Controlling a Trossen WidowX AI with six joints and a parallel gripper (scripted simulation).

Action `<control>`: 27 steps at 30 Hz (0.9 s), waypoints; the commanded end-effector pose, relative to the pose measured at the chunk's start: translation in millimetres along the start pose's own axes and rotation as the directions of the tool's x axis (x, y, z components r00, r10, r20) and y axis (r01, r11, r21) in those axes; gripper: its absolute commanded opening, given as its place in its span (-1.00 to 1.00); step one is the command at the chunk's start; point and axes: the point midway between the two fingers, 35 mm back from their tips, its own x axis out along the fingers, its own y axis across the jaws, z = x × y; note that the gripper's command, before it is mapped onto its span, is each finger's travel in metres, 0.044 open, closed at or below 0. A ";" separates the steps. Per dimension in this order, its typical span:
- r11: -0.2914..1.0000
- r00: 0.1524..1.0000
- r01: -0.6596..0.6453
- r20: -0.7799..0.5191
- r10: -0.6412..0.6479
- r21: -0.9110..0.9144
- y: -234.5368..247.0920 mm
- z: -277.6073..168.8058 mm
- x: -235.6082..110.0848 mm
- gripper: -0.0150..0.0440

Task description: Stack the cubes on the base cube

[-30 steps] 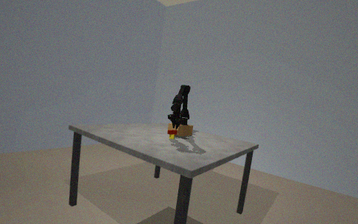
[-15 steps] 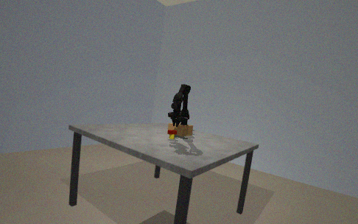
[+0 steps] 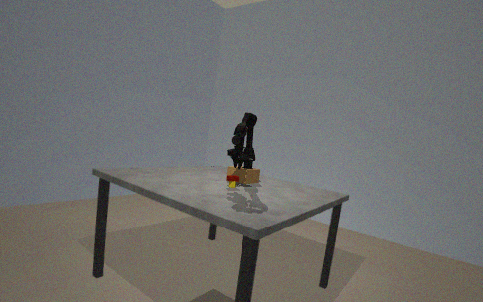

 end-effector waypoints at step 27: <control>1.000 1.000 -0.007 -0.007 0.007 0.000 93.5 -66.4 -5.6 0.86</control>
